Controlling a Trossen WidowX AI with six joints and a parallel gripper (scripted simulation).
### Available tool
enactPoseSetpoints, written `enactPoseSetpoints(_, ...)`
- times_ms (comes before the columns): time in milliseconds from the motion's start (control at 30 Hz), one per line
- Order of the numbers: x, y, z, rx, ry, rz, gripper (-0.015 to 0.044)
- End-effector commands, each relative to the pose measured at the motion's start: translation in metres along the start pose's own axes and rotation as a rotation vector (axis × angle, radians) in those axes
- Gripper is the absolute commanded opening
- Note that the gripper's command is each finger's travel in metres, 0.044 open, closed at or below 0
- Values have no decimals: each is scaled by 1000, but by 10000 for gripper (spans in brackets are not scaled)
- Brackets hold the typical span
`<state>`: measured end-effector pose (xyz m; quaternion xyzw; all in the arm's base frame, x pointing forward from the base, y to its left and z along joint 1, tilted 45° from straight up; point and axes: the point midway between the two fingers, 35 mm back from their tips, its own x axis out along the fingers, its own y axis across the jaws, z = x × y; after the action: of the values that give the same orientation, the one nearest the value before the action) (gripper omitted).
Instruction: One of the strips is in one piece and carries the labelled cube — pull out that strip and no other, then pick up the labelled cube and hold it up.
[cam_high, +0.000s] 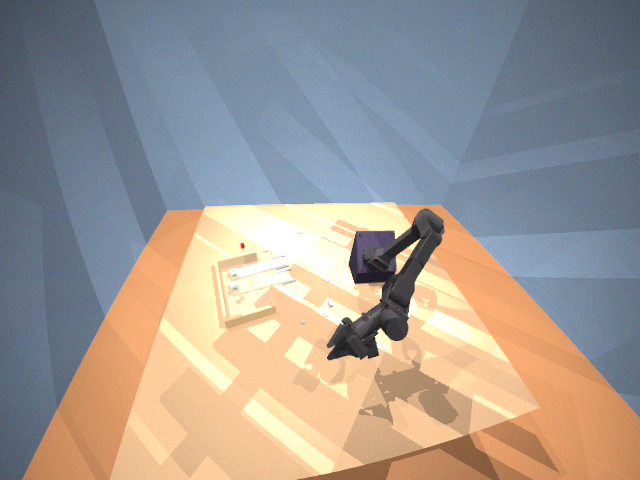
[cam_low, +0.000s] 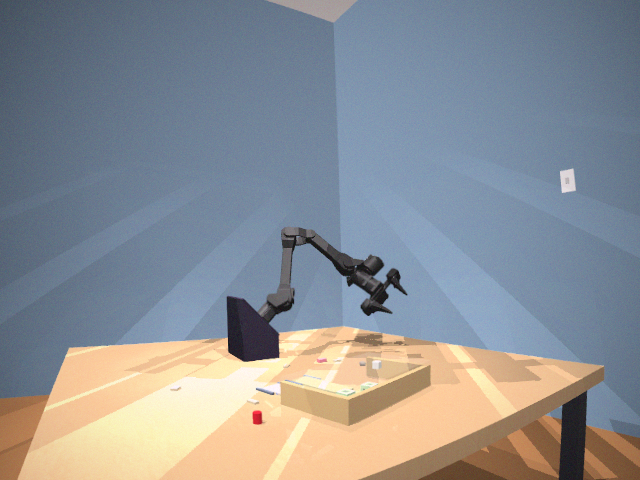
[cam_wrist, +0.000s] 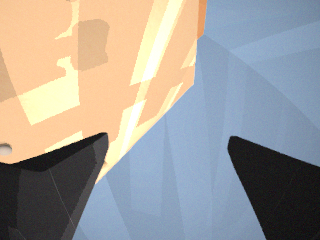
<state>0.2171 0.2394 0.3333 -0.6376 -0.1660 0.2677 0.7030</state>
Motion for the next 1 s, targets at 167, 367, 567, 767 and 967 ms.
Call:
enactPoseSetpoints(167,48,64,-86,439,117,135,400)
enactPoseSetpoints(367,54,114,-164,861,229,190,400)
enactPoseSetpoints(567,30,161,-236,1334,337,183,400)
enactPoseSetpoints(767,-15,202,-290,1842,407,103,400)
enactPoseSetpoints(967,-65,232,-319,2306,399,-30,400)
